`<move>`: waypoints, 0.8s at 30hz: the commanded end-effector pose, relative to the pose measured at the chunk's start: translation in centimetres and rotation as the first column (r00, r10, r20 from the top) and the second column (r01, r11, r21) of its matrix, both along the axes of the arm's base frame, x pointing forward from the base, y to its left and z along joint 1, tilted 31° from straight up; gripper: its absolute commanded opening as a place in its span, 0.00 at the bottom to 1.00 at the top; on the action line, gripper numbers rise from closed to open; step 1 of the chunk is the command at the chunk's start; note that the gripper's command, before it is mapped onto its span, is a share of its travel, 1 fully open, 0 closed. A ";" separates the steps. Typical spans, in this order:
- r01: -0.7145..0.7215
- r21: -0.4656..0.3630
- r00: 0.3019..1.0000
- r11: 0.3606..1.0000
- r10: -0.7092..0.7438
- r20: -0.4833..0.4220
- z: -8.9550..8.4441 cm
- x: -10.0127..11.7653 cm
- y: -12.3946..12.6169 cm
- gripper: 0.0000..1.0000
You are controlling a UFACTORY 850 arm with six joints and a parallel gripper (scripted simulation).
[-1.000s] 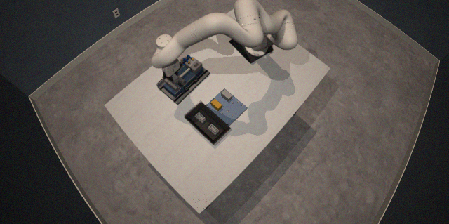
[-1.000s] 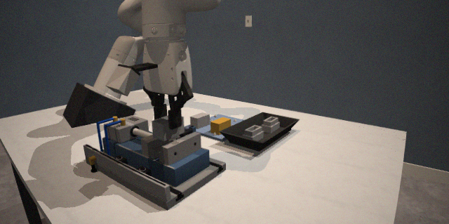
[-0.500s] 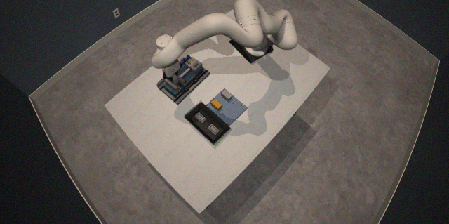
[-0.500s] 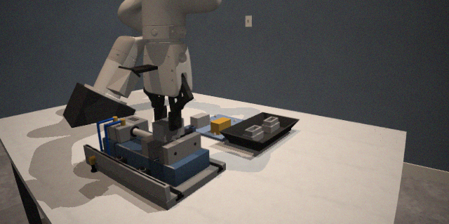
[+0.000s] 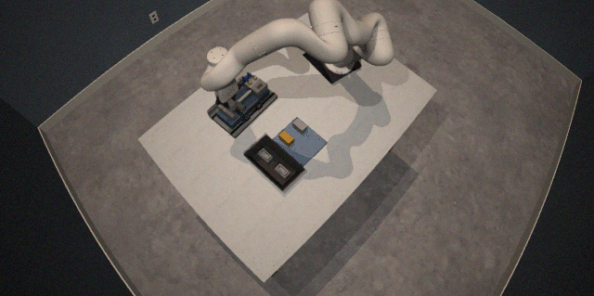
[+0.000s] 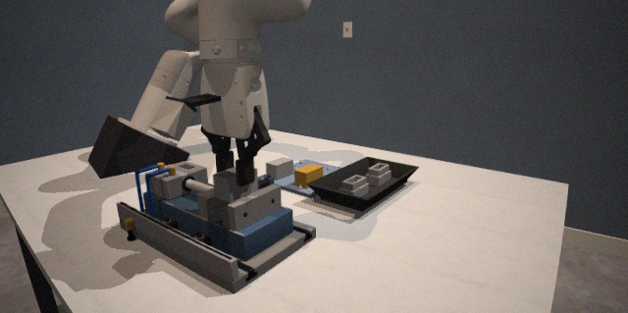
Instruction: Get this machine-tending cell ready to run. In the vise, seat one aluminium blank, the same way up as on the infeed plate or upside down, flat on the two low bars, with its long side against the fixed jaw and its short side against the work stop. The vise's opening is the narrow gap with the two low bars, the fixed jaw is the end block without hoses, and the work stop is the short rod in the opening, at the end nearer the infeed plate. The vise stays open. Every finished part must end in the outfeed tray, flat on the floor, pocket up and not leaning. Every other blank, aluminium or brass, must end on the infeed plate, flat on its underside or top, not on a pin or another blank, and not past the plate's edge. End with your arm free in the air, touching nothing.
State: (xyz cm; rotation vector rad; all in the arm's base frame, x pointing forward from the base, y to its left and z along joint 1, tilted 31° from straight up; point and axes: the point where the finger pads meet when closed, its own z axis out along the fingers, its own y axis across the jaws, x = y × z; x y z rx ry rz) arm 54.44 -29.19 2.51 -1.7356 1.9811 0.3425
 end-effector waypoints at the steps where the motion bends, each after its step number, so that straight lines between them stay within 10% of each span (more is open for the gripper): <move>1: 0.001 -0.001 1.000 1.000 -0.001 0.002 0.0 0.1 0.0 0.00; 24: 0.001 -0.001 1.000 1.000 -0.001 0.002 -0.6 0.2 0.3 0.00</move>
